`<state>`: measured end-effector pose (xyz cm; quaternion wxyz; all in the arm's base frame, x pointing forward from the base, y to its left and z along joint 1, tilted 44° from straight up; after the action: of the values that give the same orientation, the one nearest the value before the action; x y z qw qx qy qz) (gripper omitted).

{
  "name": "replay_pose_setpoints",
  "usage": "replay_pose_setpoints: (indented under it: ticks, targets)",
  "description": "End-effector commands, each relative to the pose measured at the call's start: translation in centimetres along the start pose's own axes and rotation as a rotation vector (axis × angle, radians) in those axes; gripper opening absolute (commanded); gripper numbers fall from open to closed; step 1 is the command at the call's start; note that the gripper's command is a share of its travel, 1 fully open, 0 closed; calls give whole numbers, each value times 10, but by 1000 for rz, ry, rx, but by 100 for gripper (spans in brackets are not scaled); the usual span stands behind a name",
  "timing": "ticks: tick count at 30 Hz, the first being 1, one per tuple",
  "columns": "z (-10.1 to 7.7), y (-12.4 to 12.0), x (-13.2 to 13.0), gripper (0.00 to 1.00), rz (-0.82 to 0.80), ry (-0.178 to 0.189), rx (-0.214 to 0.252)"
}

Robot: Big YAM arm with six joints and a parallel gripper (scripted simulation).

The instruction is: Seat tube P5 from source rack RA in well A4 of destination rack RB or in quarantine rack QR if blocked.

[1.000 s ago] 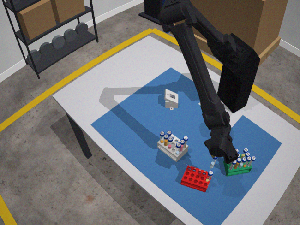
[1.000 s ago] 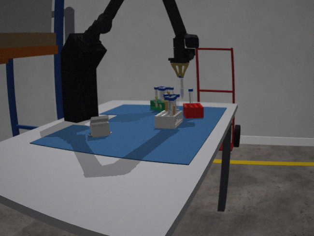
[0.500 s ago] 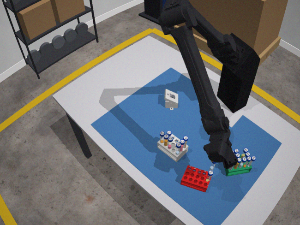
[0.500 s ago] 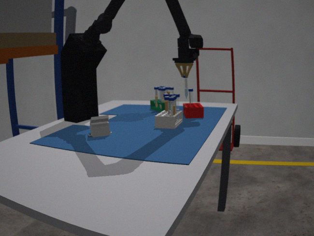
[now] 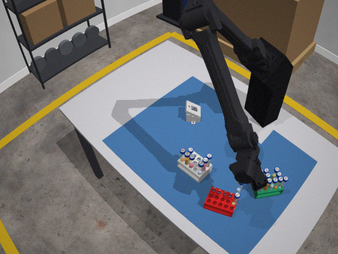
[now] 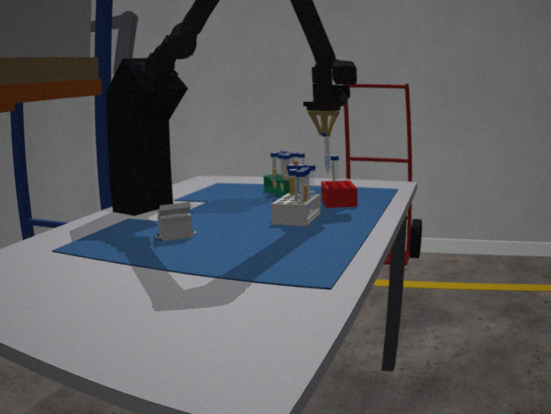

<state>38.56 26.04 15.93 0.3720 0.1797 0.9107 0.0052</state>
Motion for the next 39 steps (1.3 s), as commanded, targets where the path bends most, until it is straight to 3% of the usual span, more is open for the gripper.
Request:
replay_pose_setpoints:
  ticks: [1,12,34,39]
  targets:
    - [-8,7,-6,0,10,-13,-24]
    - [-13,12,-2,0,14,-16,-36]
    - [5,6,-3,0,7,-11,-11]
    - [-4,12,-5,0,5,-18,-34]
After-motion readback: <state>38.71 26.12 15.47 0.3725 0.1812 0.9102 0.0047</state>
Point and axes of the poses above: the point where the finger pads meet when closed, its own z axis out along the fingers, its own x axis across the jaws, y = z × x, the point moved 9 cm from there along -z, back along the fingers, and after that the axes turned 3 degrees about z, right-handed, at the moved point
